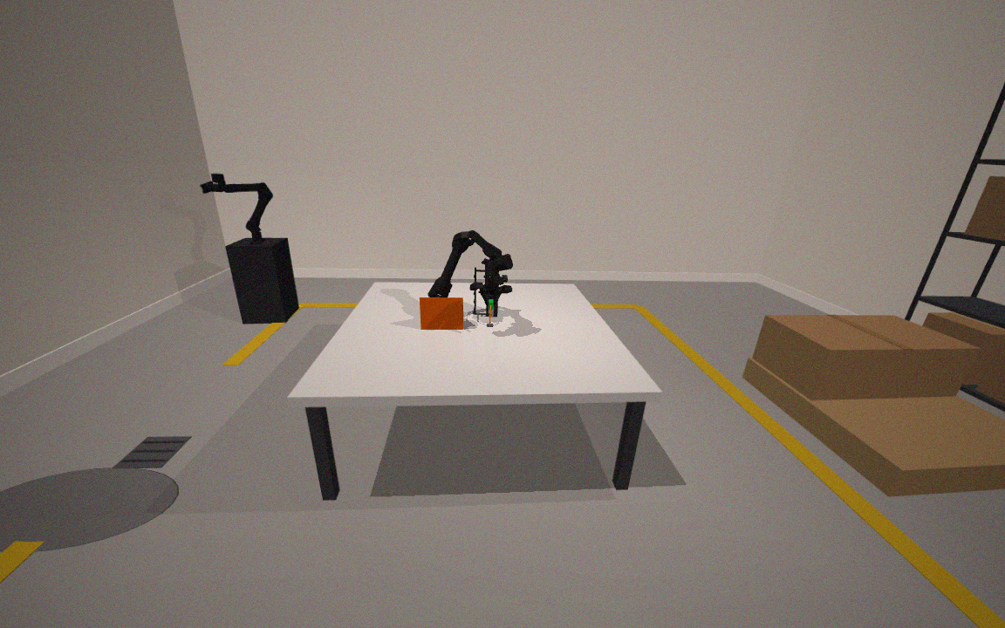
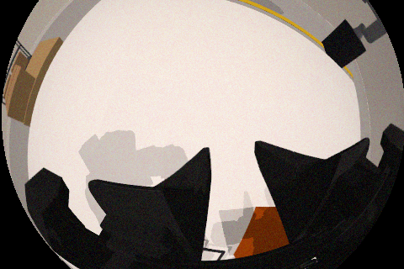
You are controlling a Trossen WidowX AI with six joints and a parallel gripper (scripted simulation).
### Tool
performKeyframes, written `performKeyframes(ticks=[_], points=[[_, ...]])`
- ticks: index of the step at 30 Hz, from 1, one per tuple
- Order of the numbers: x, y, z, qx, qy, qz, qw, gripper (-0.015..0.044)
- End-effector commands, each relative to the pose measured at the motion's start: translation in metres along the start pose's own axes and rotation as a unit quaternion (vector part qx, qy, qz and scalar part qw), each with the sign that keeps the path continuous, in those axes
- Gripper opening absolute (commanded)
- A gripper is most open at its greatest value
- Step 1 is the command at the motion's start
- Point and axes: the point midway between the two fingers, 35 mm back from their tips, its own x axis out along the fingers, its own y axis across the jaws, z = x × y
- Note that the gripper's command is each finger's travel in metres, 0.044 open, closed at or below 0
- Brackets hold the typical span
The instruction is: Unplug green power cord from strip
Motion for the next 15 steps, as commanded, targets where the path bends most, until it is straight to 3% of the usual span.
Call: performKeyframes(ticks=[1,5,15], points=[[-0.013,0.035,-0.072,0.145,0.149,0.042,0.977,0.0160],[-0.029,0.055,-0.115,0.246,0.245,0.040,0.937,0.0160],[-0.030,0.056,-0.118,0.255,0.253,0.039,0.933,0.0160]])
